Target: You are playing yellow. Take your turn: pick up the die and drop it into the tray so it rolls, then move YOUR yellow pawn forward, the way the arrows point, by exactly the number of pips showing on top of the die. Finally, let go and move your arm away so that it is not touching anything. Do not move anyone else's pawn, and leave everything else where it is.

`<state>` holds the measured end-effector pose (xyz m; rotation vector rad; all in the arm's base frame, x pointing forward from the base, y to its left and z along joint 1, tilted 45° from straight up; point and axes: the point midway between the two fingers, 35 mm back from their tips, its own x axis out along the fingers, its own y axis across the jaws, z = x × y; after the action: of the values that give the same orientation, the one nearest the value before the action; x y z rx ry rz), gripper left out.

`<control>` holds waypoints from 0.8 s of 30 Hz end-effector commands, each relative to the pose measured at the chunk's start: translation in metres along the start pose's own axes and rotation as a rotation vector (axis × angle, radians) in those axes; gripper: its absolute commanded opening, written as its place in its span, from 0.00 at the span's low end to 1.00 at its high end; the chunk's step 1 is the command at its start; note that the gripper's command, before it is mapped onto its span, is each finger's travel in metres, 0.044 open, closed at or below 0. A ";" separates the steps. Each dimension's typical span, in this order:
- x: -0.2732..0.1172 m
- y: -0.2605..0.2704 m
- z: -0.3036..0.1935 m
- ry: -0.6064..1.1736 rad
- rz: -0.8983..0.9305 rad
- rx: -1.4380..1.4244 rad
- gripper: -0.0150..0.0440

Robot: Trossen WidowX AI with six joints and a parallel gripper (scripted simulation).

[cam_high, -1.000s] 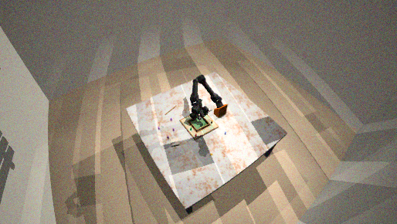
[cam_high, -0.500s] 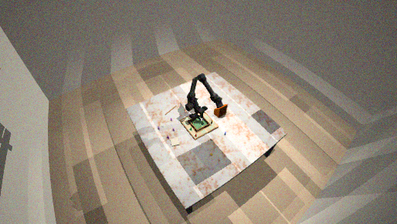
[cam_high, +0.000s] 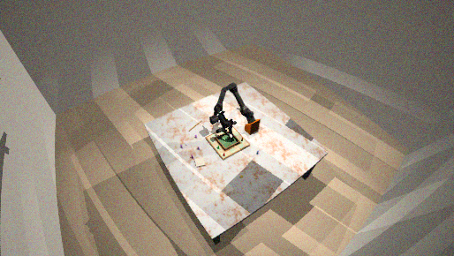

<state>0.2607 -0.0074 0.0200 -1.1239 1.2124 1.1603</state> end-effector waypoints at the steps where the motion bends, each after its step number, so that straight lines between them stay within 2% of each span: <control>1: -0.032 -0.011 0.009 -0.023 -0.025 -0.010 0.25; 3: -0.042 -0.013 0.011 -0.023 -0.025 -0.010 0.25; 24: -0.040 -0.011 0.009 -0.017 -0.024 -0.013 0.25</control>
<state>0.2719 -0.0008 0.0602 -1.1335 1.1763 1.1579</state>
